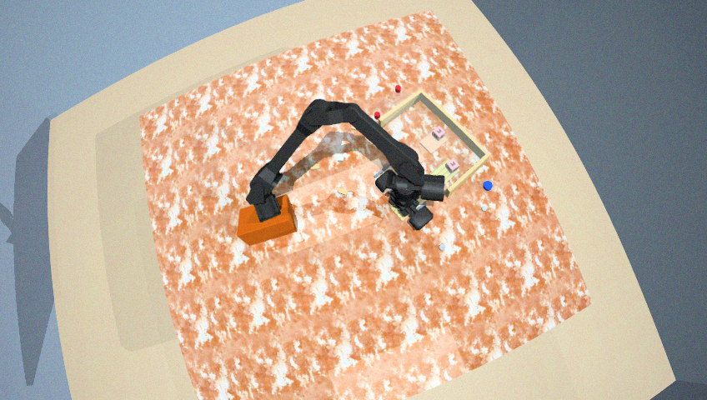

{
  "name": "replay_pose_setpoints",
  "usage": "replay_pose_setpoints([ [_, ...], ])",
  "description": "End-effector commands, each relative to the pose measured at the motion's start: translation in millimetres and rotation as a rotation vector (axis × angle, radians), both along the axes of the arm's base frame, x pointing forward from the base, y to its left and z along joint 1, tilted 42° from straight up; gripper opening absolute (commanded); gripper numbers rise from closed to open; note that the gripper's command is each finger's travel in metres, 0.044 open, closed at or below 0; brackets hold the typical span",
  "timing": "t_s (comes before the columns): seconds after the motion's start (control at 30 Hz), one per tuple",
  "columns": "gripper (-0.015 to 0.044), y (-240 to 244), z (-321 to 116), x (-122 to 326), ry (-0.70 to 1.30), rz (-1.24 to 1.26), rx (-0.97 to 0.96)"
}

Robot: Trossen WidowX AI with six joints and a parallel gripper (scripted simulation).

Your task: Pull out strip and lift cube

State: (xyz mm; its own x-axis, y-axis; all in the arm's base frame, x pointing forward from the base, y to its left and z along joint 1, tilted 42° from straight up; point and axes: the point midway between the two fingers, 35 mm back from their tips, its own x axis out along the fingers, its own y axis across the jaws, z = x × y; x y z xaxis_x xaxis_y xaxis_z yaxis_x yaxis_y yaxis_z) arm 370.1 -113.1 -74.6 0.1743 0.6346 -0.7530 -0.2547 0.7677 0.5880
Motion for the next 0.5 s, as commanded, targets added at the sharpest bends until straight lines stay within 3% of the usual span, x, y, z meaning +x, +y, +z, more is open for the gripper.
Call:
replay_pose_setpoints([
  [0.0,0.0000,3.9,-8.3,-11.2,0.024,0.011,0.002],
  [0.47,0.0000,1.8,-14.6,-31.3,0.025,0.011,0.002],
])
